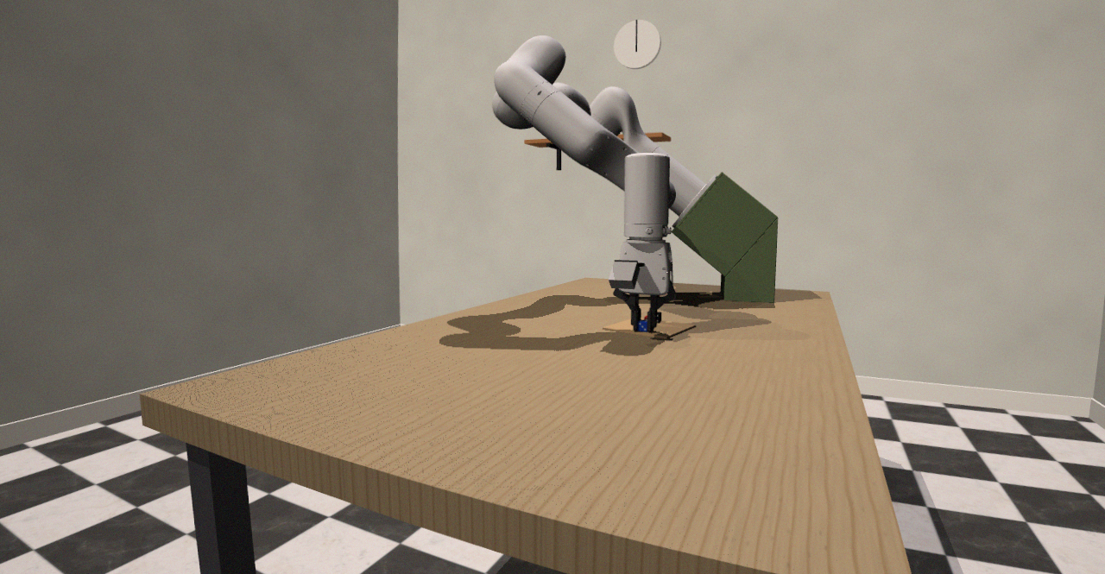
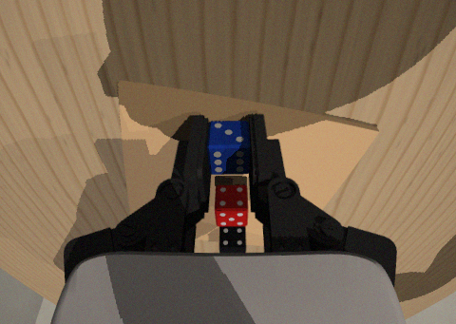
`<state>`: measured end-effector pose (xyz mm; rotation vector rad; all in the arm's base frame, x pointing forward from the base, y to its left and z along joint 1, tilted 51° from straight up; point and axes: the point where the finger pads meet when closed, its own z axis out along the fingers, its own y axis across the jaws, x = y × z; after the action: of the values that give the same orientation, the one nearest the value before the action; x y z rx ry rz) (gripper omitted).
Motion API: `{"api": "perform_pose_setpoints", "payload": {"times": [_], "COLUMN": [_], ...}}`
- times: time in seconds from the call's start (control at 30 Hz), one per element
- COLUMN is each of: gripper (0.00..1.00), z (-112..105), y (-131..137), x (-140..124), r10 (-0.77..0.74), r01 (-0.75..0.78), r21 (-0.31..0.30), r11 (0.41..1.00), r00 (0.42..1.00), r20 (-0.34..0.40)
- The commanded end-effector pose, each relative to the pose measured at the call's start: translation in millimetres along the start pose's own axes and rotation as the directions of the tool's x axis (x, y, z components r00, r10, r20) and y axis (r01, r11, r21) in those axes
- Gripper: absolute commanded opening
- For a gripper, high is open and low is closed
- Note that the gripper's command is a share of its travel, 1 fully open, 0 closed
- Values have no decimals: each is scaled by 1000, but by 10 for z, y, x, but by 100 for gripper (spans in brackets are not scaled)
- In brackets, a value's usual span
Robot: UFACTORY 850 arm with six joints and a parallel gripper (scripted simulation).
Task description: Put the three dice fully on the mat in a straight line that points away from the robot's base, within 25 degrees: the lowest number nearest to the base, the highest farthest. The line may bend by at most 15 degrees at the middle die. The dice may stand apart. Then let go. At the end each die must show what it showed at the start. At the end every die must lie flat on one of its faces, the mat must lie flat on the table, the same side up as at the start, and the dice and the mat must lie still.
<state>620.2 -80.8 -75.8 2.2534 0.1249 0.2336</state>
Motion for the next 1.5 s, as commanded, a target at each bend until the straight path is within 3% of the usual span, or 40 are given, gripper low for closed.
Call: {"api": "perform_pose_setpoints", "payload": {"times": [0.0, 0.67, 1.1, 1.47], "gripper": [15, 15, 36, 36], "z": [-7, -7, -7, -7], "y": [-1, -1, -1, -1], "x": [7, 7, 7, 7], "r10": [0, 0, 0, 0], "r01": [0, 0, 0, 0], "r21": [0, 0, 0, 0], "r11": [1000, 1000, 1000, 1000], "r00": [1000, 1000, 1000, 1000], "r20": [-1, -1, -1, -1]}}
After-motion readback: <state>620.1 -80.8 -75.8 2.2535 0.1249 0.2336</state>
